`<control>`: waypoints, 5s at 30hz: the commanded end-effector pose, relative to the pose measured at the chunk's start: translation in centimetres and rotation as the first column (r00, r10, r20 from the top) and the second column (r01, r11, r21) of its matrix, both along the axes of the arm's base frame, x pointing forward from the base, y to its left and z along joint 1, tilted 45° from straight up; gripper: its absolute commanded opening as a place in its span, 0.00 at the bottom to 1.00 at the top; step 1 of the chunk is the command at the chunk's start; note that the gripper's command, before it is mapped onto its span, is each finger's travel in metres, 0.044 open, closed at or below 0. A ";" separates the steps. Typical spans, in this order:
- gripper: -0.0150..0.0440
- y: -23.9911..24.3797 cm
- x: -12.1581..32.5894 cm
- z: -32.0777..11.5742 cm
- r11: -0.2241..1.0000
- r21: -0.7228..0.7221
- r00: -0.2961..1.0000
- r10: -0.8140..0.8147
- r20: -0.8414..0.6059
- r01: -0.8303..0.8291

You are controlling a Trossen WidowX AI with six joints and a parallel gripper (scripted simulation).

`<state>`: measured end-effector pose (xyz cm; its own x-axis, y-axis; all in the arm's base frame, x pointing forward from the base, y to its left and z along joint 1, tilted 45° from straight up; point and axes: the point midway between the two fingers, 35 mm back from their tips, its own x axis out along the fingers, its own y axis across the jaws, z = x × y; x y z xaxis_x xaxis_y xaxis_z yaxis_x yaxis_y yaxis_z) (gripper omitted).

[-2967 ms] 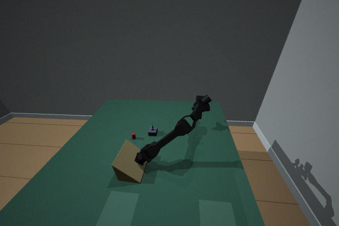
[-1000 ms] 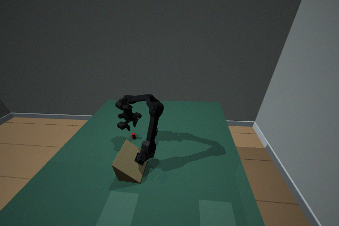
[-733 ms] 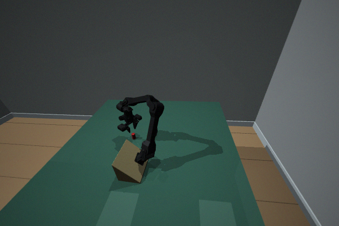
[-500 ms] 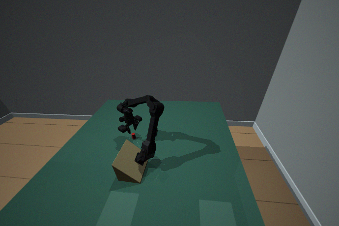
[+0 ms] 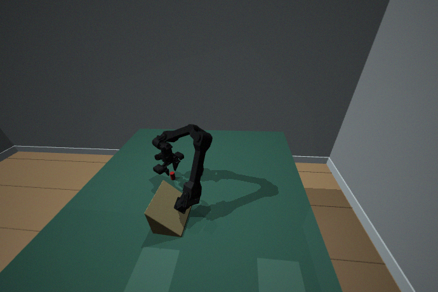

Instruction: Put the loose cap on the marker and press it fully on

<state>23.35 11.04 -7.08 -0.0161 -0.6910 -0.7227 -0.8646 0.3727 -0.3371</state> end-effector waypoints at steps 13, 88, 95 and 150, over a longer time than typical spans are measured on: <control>0.66 -2.3 -0.3 -1.9 1.000 -0.012 1.000 0.002 -0.007 -0.003; 0.25 -4.5 6.8 15.9 1.000 -0.018 1.000 0.002 -0.008 -0.002; 0.25 -4.6 6.8 15.7 1.000 -0.018 1.000 0.002 -0.008 -0.002; 0.25 -8.5 6.7 11.9 1.000 -0.020 1.000 0.002 -0.007 -0.002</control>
<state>30.11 2.68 4.85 -0.0195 -0.7012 -0.7127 -0.8648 0.3696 -0.3399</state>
